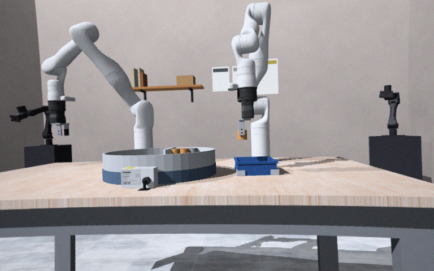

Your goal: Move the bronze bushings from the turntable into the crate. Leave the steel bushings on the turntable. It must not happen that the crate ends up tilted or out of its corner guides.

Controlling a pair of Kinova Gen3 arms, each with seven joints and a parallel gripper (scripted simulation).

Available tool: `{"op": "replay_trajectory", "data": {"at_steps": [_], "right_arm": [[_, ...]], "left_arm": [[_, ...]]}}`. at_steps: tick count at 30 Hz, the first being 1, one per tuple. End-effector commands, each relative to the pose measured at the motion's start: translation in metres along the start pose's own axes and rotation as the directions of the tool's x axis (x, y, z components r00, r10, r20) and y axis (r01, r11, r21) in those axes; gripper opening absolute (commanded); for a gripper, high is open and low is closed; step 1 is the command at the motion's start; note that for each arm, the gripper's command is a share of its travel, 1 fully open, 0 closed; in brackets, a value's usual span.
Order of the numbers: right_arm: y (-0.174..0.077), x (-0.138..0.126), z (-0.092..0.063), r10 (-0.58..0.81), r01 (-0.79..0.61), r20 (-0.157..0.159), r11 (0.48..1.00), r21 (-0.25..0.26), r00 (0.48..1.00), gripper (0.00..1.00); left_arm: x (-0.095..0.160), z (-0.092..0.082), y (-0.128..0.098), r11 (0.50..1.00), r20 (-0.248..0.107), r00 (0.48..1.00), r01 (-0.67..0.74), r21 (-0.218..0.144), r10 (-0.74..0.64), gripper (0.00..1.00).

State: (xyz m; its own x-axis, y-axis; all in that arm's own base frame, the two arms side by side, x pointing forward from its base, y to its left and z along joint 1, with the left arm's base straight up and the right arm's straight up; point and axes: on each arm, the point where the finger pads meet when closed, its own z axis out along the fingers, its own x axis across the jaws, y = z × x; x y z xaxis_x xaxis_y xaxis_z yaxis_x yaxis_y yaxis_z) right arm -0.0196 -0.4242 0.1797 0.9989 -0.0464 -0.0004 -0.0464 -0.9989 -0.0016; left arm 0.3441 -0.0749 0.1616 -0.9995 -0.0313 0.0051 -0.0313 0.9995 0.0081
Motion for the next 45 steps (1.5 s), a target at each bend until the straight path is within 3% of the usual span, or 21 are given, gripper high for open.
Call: {"op": "replay_trajectory", "data": {"at_steps": [1,13,45], "right_arm": [[0.0,0.0,-0.001,0.0,0.0,0.0,1.0,-0.002,1.0,1.0],[0.0,0.0,-0.001,0.0,0.0,0.0,1.0,-0.002,1.0,1.0],[0.0,0.0,-0.001,0.0,0.0,0.0,1.0,-0.002,1.0,1.0]], "left_arm": [[-0.004,0.0,0.011,1.0,0.001,1.0,-0.001,0.002,0.001,0.0],[-0.011,0.0,0.038,1.0,0.001,1.0,-0.001,0.002,0.001,0.0],[-0.013,0.0,0.044,1.0,0.001,1.0,-0.001,0.002,0.001,0.0]]}}
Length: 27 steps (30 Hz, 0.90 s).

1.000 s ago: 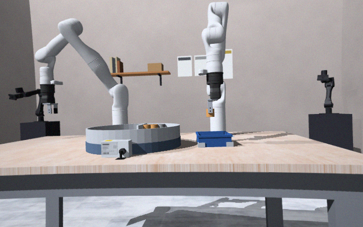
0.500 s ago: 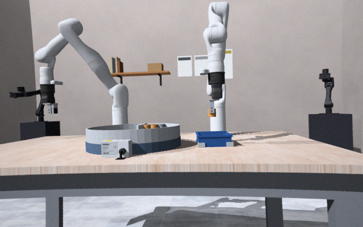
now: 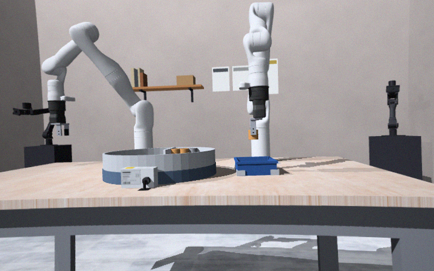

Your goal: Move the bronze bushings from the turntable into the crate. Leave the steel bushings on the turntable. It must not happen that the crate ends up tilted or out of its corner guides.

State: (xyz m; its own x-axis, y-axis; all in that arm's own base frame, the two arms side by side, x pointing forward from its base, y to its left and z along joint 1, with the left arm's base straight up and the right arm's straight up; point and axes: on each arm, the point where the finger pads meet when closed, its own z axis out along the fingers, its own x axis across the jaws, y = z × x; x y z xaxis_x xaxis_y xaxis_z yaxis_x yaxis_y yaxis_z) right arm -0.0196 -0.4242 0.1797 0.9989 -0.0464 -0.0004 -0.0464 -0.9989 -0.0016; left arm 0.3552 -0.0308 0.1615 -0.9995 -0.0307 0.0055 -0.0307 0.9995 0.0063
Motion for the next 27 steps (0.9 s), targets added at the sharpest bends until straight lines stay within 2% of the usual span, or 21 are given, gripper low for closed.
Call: {"op": "replay_trajectory", "data": {"at_steps": [1,21,27], "right_arm": [[0.0,0.0,-0.001,0.0,0.0,0.0,1.0,-0.002,1.0,1.0],[0.0,0.0,-0.001,0.0,0.0,0.0,1.0,-0.002,1.0,1.0],[0.0,0.0,-0.001,0.0,0.0,0.0,1.0,-0.002,1.0,1.0]], "left_arm": [[0.0,0.0,0.0,1.0,0.001,1.0,0.0,0.0,0.0,0.0],[0.0,0.0,0.0,1.0,0.001,1.0,0.0,0.0,0.0,0.0],[0.0,0.013,0.0,1.0,0.001,1.0,0.0,0.0,0.0,0.0]]}}
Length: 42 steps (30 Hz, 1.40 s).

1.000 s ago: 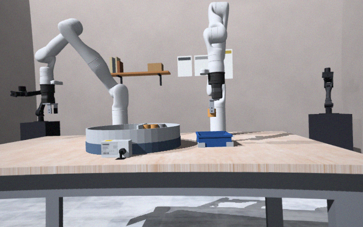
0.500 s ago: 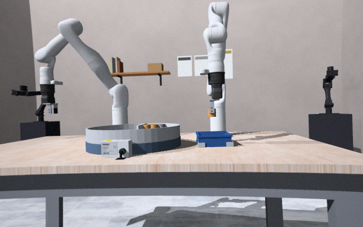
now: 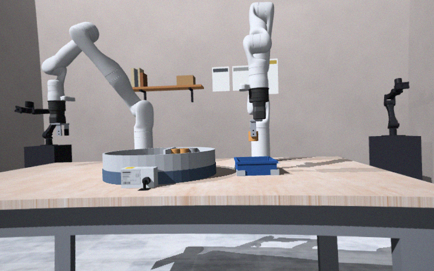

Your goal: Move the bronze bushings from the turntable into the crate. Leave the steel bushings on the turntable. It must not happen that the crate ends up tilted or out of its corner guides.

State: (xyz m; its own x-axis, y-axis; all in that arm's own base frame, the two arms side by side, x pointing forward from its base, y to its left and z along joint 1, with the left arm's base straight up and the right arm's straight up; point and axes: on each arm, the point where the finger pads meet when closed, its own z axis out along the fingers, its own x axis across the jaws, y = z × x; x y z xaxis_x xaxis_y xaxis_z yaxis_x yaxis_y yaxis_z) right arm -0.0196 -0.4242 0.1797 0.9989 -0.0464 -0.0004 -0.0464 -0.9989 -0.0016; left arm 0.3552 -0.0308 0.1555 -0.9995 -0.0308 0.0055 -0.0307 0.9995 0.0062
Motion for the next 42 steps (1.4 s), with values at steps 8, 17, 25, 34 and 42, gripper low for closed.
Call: {"op": "replay_trajectory", "data": {"at_steps": [8,17,25,34,42], "right_arm": [[0.0,0.0,-0.001,0.0,0.0,0.0,1.0,-0.002,1.0,1.0],[0.0,0.0,-0.001,0.0,0.0,0.0,1.0,-0.002,1.0,1.0],[0.0,0.0,-0.001,0.0,0.0,0.0,1.0,-0.002,1.0,1.0],[0.0,0.0,-0.001,0.0,0.0,0.0,1.0,-0.002,1.0,1.0],[0.0,0.0,-0.001,0.0,0.0,0.0,1.0,-0.002,1.0,1.0]], "left_arm": [[-0.001,0.047,0.0,1.0,0.001,1.0,0.0,0.0,0.0,0.0],[-0.001,0.065,0.0,1.0,0.001,1.0,0.0,0.0,0.0,0.0],[-0.001,0.065,0.0,1.0,0.001,1.0,0.0,0.0,0.0,0.0],[-0.001,0.065,0.0,1.0,0.001,1.0,0.0,0.0,0.0,0.0],[-0.001,0.065,0.0,1.0,0.001,1.0,0.0,0.0,0.0,0.0]]}}
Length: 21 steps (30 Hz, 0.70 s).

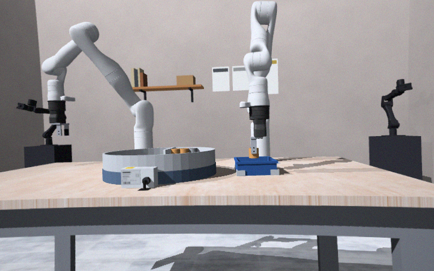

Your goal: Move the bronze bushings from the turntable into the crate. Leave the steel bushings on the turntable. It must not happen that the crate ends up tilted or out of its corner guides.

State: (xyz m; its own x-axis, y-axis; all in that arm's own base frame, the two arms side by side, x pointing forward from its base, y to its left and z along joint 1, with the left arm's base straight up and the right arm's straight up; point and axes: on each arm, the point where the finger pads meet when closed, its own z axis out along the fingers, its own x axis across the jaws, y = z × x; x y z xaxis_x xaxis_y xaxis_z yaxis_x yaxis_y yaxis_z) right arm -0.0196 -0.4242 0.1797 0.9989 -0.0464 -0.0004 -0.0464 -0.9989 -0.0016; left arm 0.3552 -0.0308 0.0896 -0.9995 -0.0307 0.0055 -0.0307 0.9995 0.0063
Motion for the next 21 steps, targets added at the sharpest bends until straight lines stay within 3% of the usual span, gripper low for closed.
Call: {"op": "replay_trajectory", "data": {"at_steps": [1,21], "right_arm": [[0.0004,-0.0001,-0.0006,0.0,0.0,0.0,1.0,-0.002,1.0,1.0],[0.0004,-0.0001,-0.0006,0.0,0.0,0.0,1.0,-0.002,1.0,1.0]], "left_arm": [[-0.0004,-0.0004,0.0,1.0,0.001,1.0,0.0,0.0,0.0,0.0],[-0.0004,0.0016,0.0,1.0,0.001,1.0,0.0,0.0,0.0,0.0]]}}
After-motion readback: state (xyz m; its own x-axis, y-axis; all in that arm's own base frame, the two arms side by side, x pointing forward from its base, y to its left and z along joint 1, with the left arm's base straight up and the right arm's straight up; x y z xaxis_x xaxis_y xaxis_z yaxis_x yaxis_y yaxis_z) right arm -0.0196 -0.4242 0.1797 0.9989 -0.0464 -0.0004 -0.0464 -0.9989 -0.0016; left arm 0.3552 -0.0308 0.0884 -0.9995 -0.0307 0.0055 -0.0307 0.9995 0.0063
